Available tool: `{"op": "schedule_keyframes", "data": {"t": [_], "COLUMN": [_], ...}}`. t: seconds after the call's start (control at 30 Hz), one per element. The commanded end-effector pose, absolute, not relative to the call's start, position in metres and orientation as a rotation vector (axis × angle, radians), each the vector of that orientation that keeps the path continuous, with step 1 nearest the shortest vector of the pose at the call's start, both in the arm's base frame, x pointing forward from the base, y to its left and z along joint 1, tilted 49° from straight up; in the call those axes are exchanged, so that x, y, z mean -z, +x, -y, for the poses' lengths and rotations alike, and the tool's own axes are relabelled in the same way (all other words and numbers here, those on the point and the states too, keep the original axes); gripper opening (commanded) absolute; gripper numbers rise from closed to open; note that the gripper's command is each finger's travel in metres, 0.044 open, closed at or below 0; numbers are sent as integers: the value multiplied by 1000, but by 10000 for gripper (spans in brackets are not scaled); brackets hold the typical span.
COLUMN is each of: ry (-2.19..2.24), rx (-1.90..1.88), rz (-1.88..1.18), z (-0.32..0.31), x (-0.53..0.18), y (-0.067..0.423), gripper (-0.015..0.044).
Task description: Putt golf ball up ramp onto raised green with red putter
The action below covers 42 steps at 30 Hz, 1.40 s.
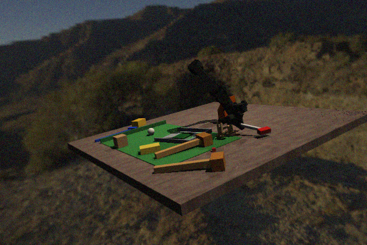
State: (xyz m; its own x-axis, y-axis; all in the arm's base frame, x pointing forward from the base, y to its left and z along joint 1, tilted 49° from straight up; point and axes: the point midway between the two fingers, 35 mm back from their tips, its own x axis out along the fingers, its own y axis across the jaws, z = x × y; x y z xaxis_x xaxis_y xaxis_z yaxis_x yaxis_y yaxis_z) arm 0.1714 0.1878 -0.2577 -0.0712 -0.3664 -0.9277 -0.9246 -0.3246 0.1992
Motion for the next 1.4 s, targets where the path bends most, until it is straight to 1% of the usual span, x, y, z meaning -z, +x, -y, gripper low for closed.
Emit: {"op": "schedule_keyframes", "data": {"t": [0.0, 0.13, 0.27, 0.33, 0.57, 0.83, 1.1, 1.37], "ry": [-1675, -1674, -1674, -1664, -1439, -1168, -882, -585], "rx": [-1403, -1404, -1404, -1373, -1049, -682, -328, 11], "rz": [-1349, -1350, -1350, -1349, -1426, -1467, -1457, -1397], "z": [-228, -250, -251, -246, -250, -238, -209, -166], "x": [229, 207, 206, 209, 164, 106, 42, -27], "y": [171, 164, 163, 172, 227, 286, 336, 374], "gripper": [0, 0, 0, 0, 0, 0, 0, 0]}}
